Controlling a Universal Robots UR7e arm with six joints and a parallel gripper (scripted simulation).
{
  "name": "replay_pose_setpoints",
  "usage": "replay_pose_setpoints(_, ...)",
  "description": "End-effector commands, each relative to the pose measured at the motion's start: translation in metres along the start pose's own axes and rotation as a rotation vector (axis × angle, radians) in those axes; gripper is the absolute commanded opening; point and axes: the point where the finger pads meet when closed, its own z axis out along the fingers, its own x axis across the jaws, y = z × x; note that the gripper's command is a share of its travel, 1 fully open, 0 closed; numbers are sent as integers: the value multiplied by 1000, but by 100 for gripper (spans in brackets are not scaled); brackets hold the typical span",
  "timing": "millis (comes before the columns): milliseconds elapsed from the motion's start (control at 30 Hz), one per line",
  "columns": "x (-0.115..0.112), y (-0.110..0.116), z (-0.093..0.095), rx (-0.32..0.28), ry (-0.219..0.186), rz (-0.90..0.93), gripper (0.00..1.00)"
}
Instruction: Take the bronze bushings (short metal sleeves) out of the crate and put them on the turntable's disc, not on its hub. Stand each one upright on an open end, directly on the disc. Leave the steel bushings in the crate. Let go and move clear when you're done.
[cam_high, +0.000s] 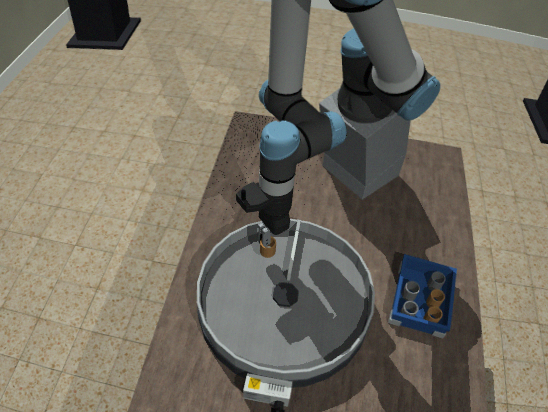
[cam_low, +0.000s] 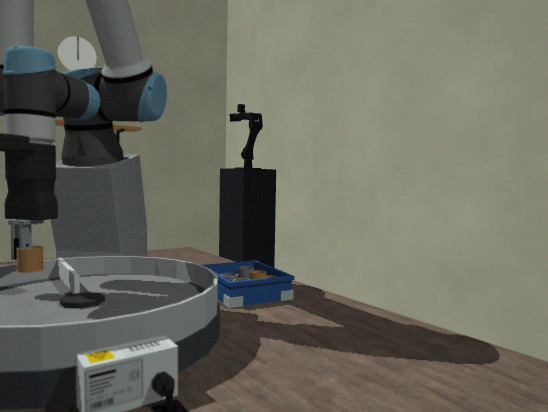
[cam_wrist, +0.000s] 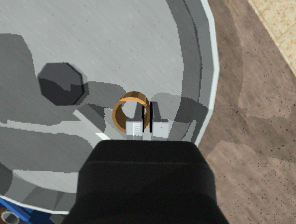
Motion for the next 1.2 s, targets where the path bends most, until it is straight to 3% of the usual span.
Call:
replay_pose_setpoints(0,0,0,0,1,0,0,0)
replay_pose_setpoints(867,0,0,31,1,0,0,0)
replay_pose_setpoints(1167,0,0,34,1,0,0,0)
